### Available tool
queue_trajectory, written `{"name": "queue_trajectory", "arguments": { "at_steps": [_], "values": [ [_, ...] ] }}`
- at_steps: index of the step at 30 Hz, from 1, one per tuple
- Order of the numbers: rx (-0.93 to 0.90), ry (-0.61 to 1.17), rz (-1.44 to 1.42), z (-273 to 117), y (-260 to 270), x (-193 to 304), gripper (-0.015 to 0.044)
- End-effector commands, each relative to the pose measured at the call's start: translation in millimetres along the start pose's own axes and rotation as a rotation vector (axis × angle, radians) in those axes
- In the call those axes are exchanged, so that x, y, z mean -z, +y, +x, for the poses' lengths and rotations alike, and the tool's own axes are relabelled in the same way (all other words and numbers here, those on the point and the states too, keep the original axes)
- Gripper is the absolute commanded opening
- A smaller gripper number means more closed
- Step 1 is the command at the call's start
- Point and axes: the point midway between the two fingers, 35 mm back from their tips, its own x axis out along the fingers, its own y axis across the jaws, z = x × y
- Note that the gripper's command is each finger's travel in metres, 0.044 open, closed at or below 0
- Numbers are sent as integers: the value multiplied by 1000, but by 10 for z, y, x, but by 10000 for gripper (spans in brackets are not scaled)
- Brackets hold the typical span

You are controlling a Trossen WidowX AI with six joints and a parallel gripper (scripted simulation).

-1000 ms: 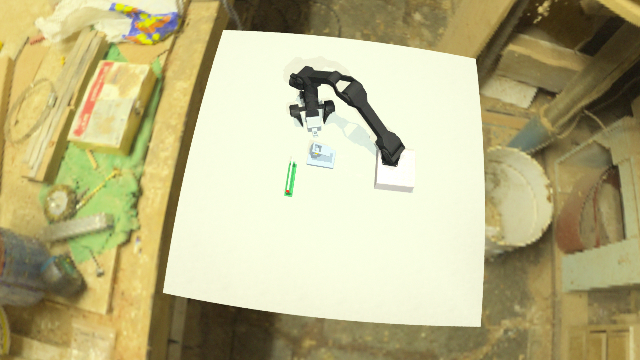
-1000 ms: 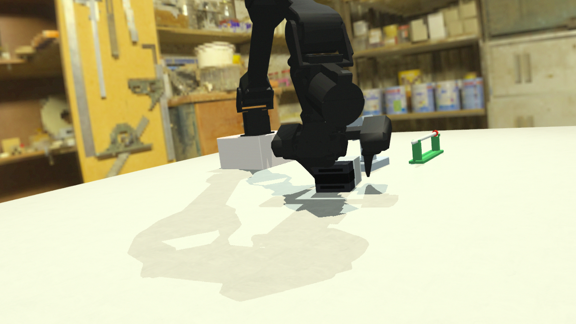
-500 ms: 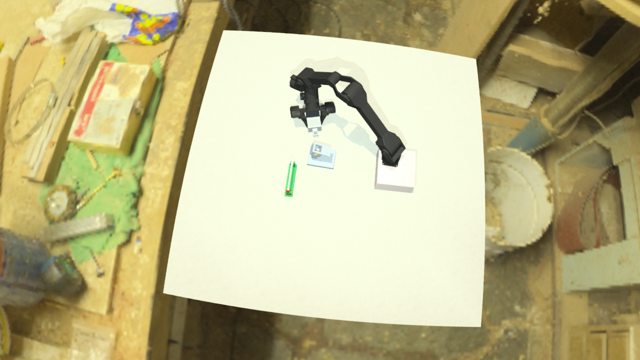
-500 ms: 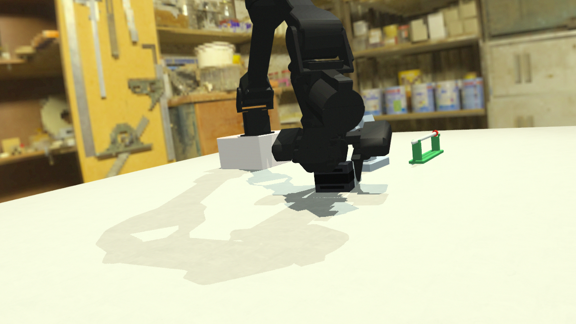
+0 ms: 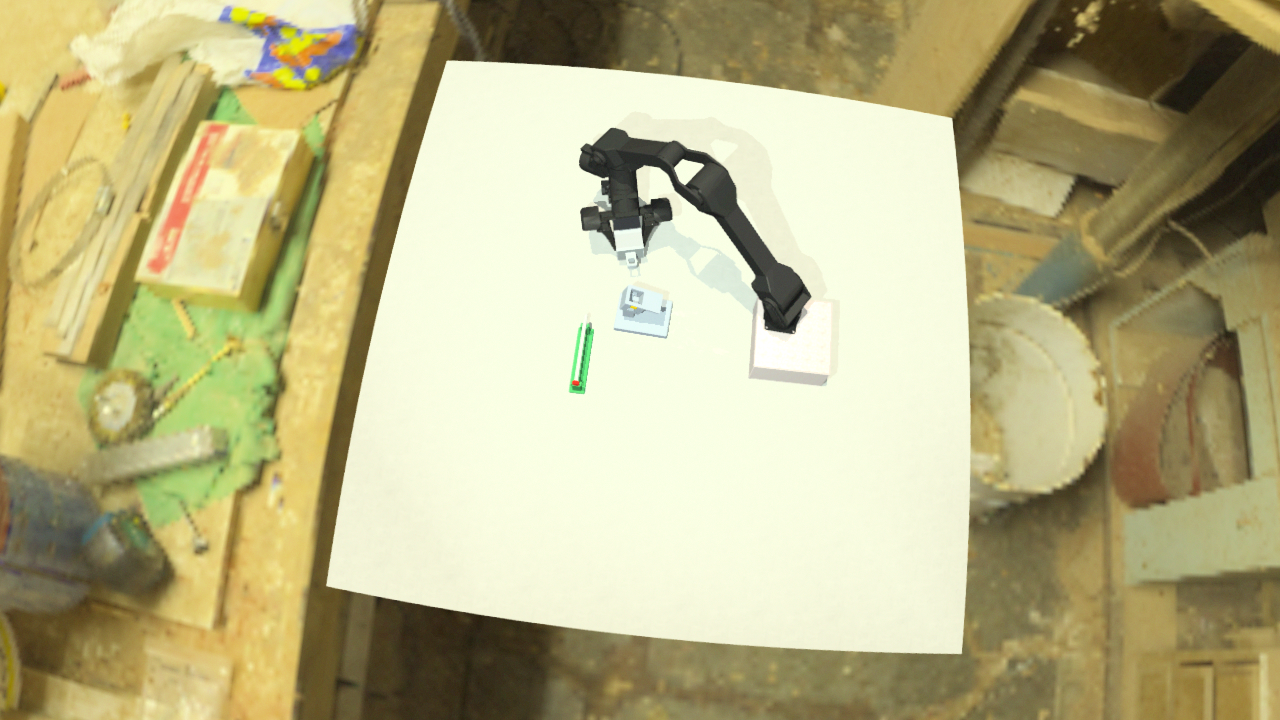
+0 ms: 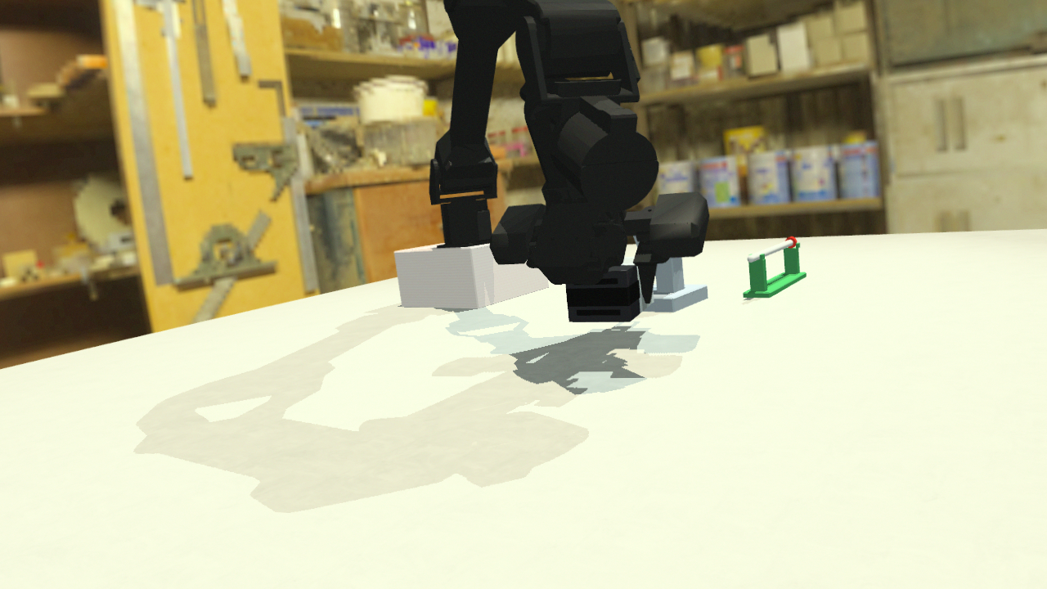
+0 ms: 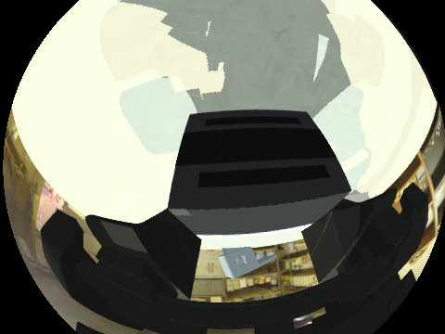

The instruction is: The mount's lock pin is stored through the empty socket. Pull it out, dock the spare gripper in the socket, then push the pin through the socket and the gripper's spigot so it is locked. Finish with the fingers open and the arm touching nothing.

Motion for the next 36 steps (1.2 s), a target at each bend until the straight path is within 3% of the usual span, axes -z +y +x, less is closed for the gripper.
{"name": "queue_trajectory", "arguments": {
  "at_steps": [1,10,22,36],
  "values": [
    [-23,-16,7,-321,32,151,0],
    [-33,-19,31,-786,-15,473,0],
    [-25,-28,25,-736,-14,434,0],
    [188,-154,160,-494,-12,797,0]
  ]
}}
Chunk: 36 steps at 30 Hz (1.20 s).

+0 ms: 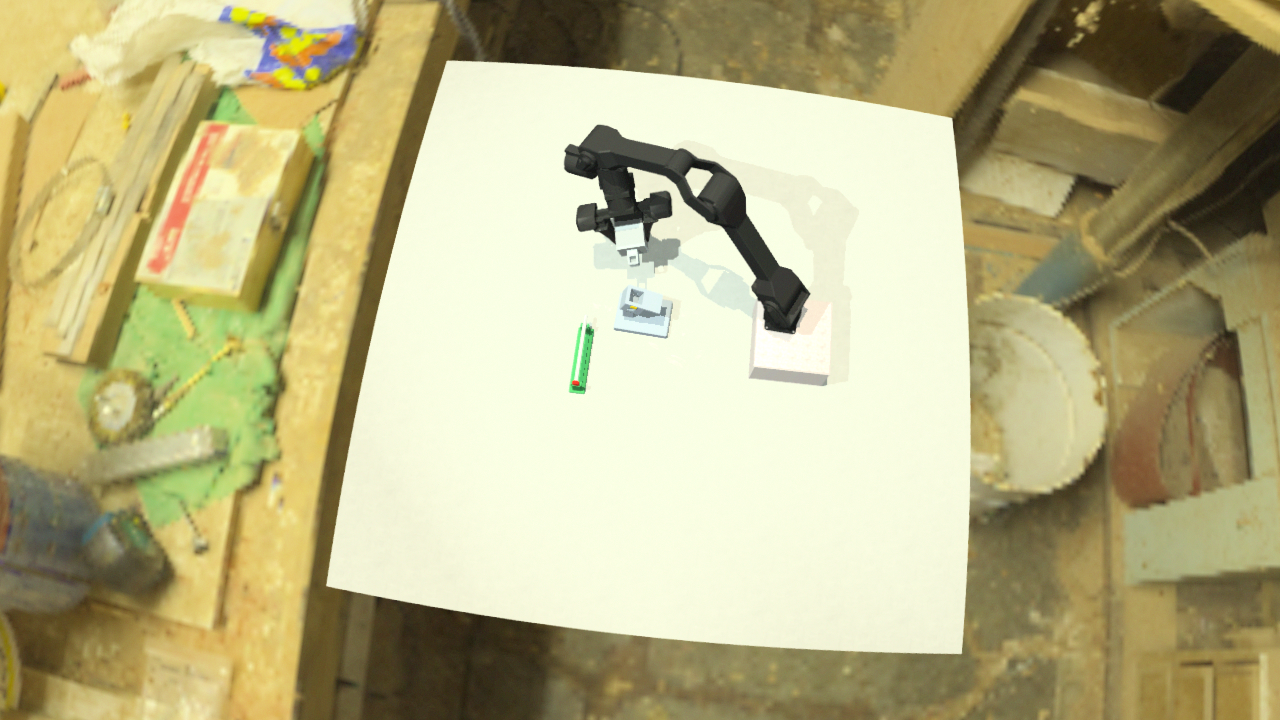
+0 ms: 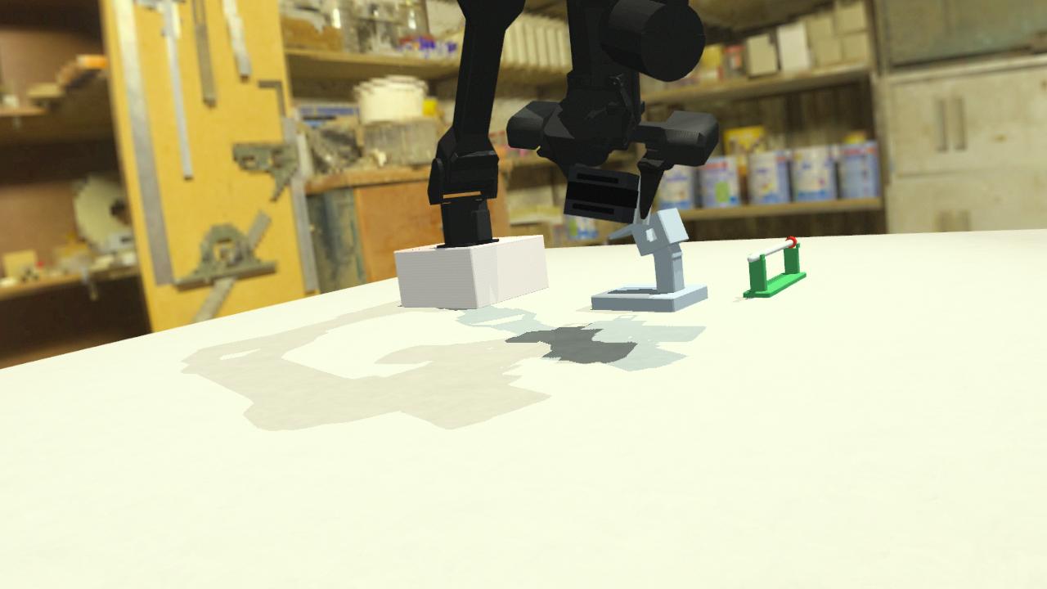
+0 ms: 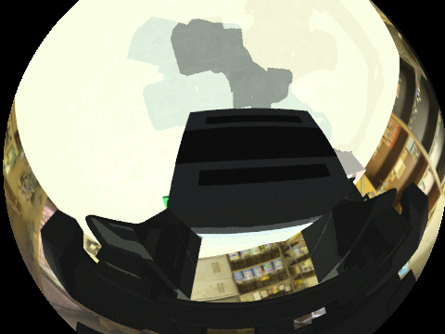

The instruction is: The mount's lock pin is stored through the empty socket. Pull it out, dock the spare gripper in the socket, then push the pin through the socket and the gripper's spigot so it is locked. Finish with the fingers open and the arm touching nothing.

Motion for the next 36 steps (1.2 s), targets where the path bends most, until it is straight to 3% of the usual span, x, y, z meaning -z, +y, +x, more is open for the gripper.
{"name": "queue_trajectory", "arguments": {
  "at_steps": [1,20,36],
  "values": [
    [52,-51,33,36,-21,119,0],
    [236,-364,210,208,-151,545,0],
    [249,-694,342,266,-280,843,0]
  ]
}}
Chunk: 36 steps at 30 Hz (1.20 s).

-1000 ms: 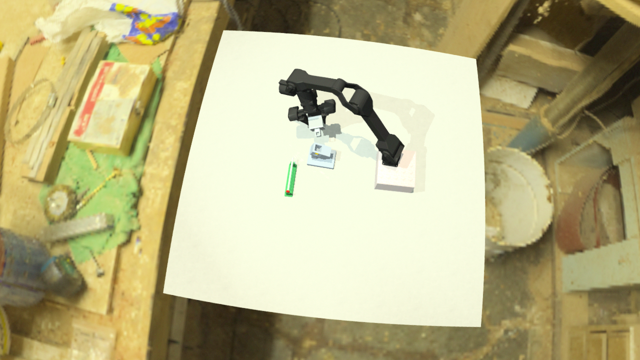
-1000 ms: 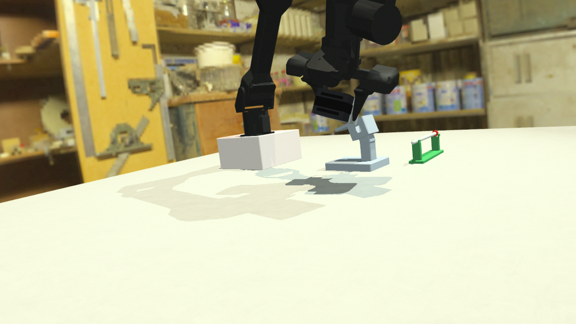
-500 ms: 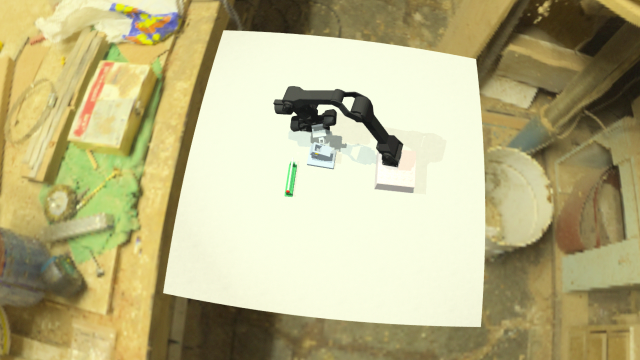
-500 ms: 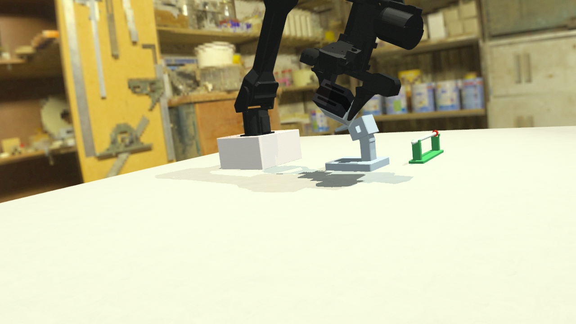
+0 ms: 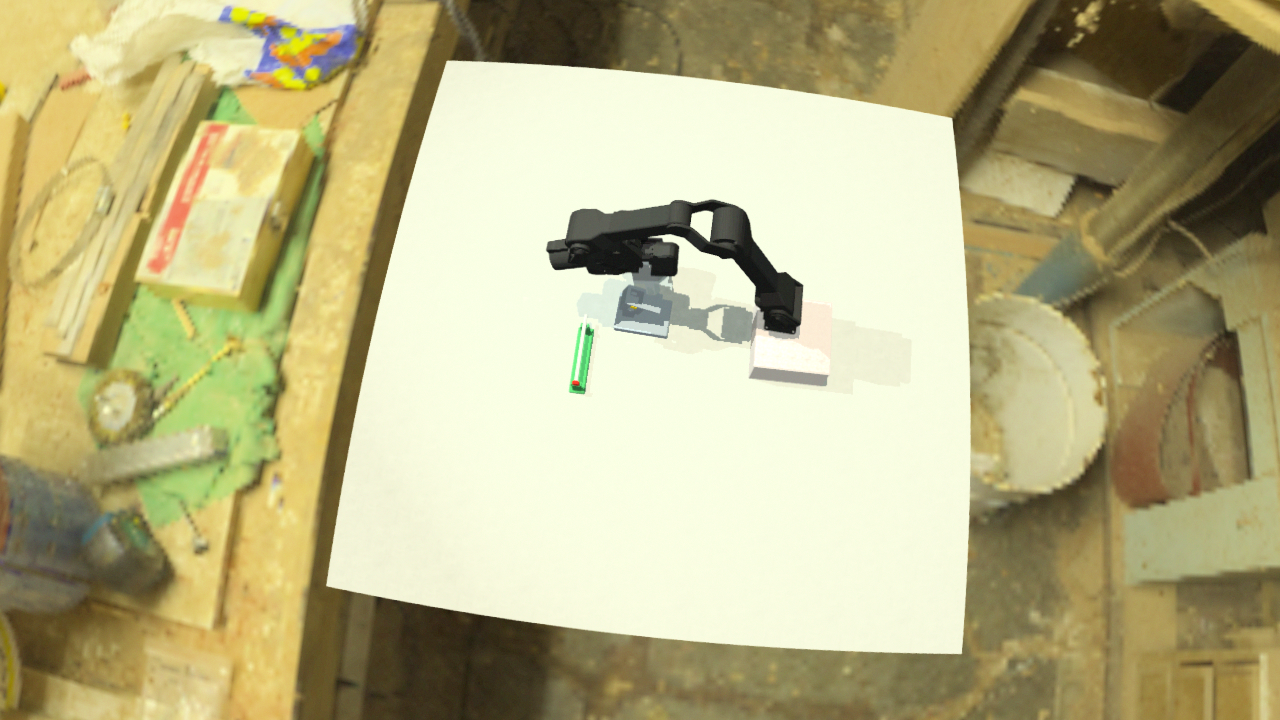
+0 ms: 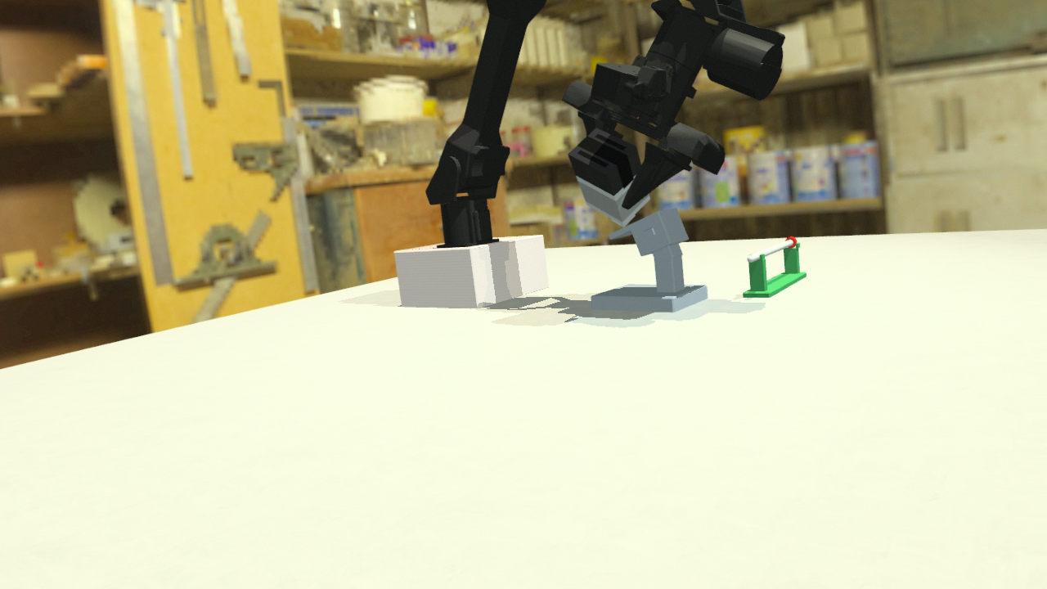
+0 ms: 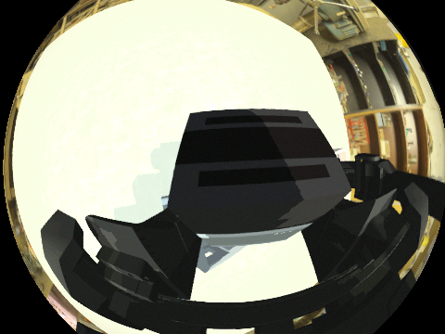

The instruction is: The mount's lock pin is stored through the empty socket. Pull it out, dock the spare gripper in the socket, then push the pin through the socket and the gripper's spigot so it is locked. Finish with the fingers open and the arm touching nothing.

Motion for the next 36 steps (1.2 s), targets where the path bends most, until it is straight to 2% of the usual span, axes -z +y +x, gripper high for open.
{"name": "queue_trajectory", "arguments": {
  "at_steps": [1,18,36],
  "values": [
    [-12,-84,42,-20,-68,52,0],
    [-176,-390,224,-155,-270,230,0],
    [-513,-614,395,-366,-453,412,0]
  ]
}}
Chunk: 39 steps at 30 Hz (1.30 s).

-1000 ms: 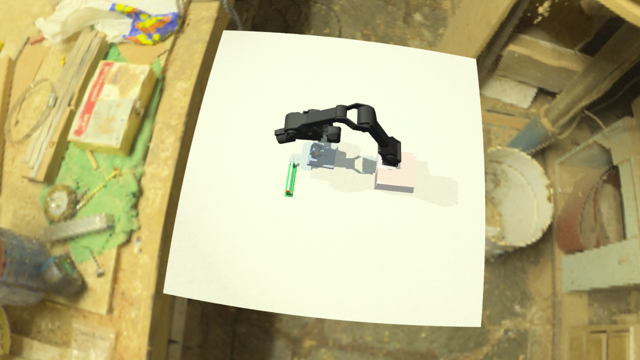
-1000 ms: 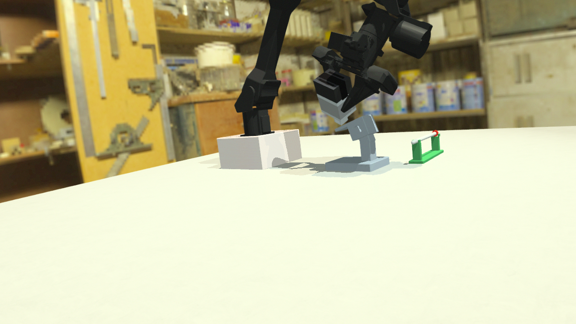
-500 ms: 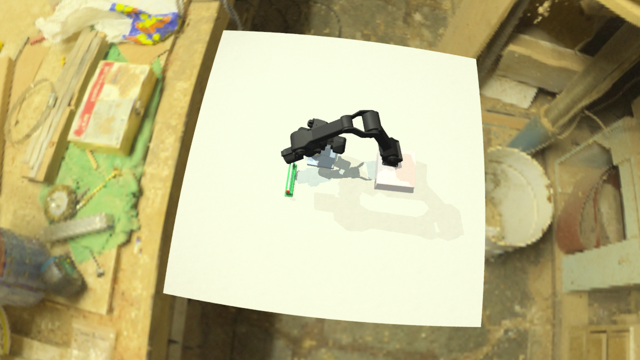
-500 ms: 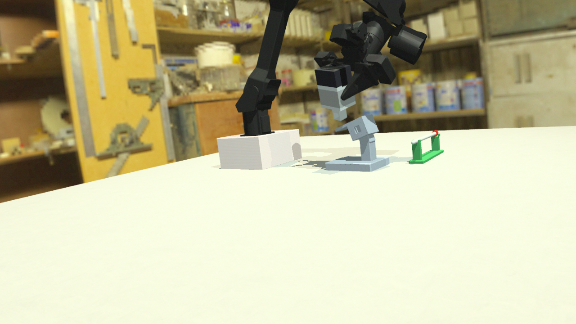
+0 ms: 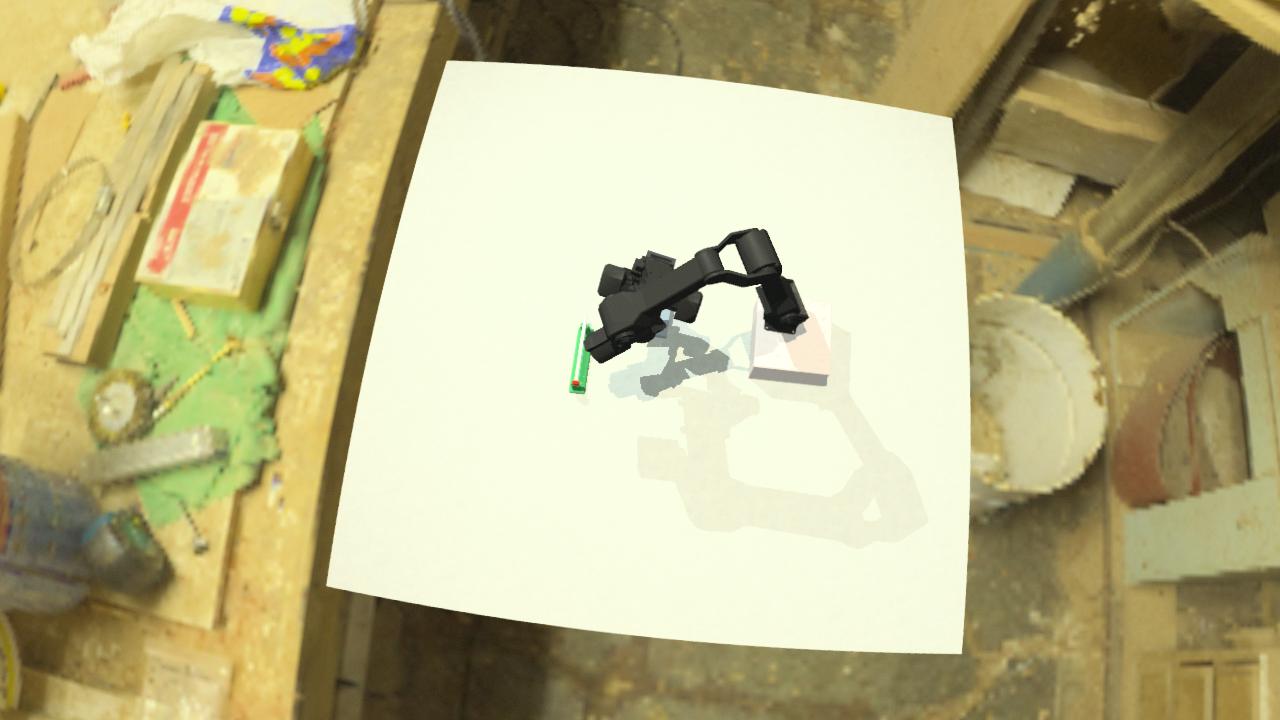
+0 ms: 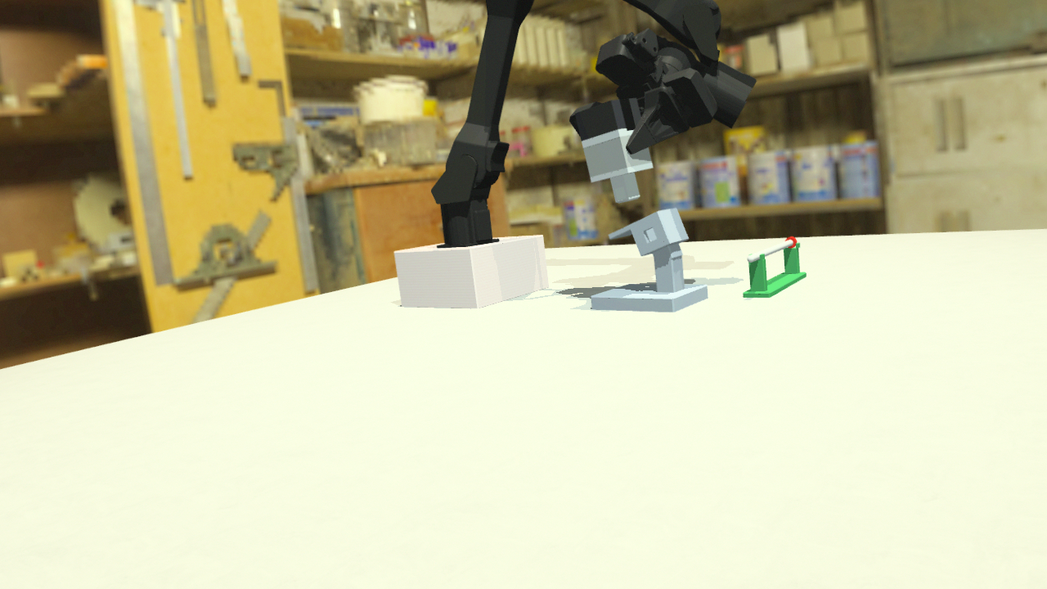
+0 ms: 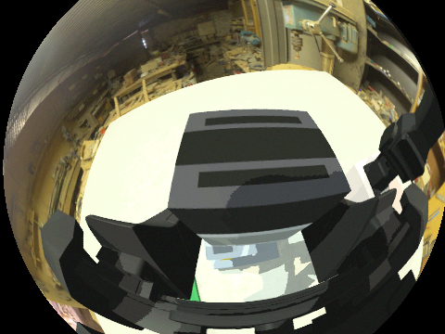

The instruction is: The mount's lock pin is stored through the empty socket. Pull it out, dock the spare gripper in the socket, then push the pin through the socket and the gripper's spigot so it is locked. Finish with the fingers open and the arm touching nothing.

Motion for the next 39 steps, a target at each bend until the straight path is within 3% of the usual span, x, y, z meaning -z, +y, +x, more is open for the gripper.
{"name": "queue_trajectory", "arguments": {
  "at_steps": [1,8,39],
  "values": [
    [-91,-37,53,-80,-14,-26,0],
    [-206,-65,125,-189,-35,-33,0],
    [-216,-53,137,12,51,256,0]
  ]
}}
